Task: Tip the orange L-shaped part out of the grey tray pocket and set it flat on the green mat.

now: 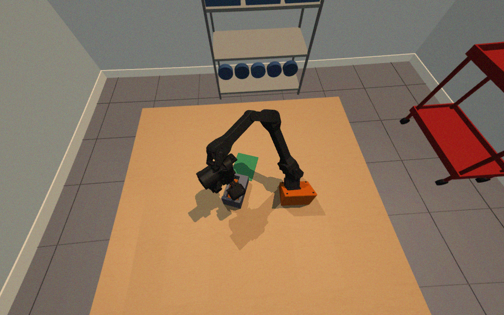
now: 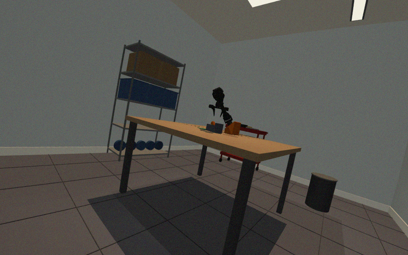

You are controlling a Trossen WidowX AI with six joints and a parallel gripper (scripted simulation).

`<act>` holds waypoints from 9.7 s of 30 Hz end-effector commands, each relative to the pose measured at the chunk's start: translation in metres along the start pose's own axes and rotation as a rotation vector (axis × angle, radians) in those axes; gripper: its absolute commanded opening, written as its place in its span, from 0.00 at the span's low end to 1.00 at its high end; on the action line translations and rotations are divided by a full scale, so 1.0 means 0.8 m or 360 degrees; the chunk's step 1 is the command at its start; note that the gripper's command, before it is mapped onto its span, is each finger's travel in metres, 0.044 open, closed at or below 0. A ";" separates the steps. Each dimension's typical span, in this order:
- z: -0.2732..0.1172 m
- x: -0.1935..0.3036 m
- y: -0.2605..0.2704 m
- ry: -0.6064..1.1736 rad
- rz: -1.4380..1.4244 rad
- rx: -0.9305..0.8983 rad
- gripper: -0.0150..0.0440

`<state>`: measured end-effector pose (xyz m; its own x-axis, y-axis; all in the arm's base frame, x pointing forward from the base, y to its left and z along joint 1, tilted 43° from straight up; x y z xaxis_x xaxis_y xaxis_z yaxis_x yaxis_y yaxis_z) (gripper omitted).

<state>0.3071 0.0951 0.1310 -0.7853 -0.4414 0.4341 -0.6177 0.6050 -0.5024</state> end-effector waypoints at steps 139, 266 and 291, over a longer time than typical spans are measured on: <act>-0.004 0.041 -0.024 0.0043 -0.1112 -0.0013 0.25; 0.090 0.234 -0.110 0.0054 -0.1106 -0.0006 0.25; -0.016 0.231 -0.107 0.0038 -0.1206 0.0029 0.93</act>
<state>0.2158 -0.0293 0.2652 -0.1488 -0.7164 0.6816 -0.9882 0.1325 -0.0765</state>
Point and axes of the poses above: the point midway between the two fingers, 35 mm back from their tips, its own z axis out along the fingers, its own y axis across the jaws, x = y × z, the point moved 8 cm from there along -z, back along the fingers, and after that the axes turned 11 degrees about -z, right-handed, at the moved point
